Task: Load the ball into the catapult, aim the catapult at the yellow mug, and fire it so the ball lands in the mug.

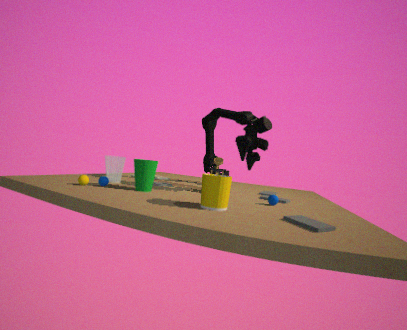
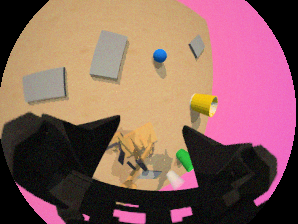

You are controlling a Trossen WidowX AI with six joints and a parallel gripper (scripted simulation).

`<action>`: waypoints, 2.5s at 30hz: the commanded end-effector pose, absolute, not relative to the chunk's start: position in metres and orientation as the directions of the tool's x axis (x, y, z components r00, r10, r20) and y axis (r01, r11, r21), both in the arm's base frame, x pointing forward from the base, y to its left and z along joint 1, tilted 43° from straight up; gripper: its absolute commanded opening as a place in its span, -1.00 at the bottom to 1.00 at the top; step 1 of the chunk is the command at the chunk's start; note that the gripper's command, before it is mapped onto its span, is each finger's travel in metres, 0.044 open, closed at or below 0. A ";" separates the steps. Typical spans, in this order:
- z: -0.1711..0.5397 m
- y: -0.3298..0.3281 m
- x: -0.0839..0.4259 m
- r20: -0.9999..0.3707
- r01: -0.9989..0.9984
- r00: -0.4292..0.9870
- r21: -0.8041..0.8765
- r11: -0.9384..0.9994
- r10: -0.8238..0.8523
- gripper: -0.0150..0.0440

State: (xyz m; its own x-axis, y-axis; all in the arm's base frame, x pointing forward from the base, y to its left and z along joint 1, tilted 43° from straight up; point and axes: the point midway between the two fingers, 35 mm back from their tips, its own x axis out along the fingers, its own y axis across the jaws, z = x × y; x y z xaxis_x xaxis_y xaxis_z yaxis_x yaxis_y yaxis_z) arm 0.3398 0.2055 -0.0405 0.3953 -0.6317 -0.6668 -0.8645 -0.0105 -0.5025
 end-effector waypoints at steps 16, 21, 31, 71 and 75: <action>0.008 0.219 0.435 -0.693 -0.522 0.559 -0.721 0.457 -0.456 1.00; 0.026 0.218 0.459 -0.673 -0.404 0.608 -0.718 0.566 -0.420 1.00; 0.071 0.209 0.507 -0.602 -0.157 0.709 -0.642 0.750 -0.367 1.00; 0.093 0.201 0.526 -0.559 -0.052 0.749 -0.586 0.809 -0.356 1.00; 0.093 0.201 0.526 -0.559 -0.052 0.749 -0.586 0.809 -0.356 1.00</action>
